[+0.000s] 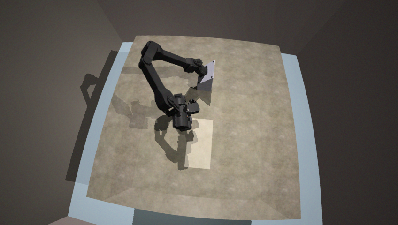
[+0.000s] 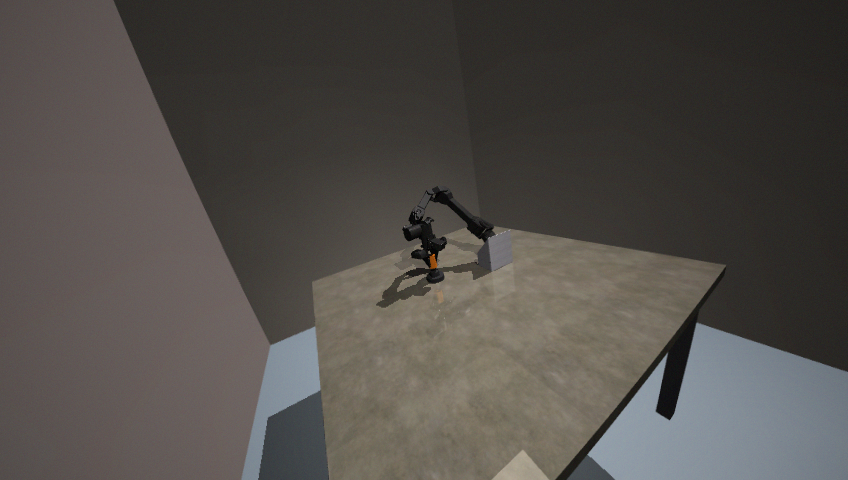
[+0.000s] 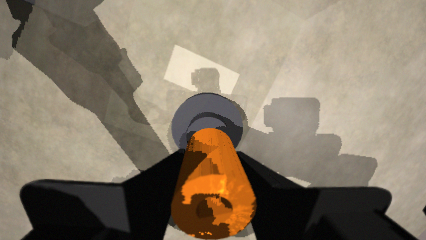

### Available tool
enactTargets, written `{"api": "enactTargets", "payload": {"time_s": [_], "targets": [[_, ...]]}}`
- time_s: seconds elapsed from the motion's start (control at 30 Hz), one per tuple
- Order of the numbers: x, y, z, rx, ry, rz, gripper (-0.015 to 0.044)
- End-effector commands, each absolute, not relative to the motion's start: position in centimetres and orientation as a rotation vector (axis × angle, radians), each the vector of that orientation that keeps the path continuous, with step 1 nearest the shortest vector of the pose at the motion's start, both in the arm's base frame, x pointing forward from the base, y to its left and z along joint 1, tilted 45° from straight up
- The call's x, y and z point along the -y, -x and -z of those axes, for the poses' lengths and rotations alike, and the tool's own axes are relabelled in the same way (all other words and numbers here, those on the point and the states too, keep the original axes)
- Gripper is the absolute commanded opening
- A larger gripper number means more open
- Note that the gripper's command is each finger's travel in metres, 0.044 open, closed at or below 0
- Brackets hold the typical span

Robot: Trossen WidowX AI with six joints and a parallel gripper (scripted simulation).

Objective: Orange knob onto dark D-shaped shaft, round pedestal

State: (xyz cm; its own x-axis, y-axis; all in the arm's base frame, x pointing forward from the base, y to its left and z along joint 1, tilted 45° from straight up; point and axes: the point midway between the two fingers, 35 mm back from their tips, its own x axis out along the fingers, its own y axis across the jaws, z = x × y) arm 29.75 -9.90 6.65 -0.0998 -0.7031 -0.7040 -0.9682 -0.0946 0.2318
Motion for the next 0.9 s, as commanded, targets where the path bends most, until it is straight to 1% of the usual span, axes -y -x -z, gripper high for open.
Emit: {"api": "enactTargets", "payload": {"time_s": [0.0,0.87], "targets": [[9.93,-29.74,-6.52,-1.822,1.828,-1.028,0.0],[9.87,-29.74,-6.61,-1.822,1.828,-1.028,0.0]]}}
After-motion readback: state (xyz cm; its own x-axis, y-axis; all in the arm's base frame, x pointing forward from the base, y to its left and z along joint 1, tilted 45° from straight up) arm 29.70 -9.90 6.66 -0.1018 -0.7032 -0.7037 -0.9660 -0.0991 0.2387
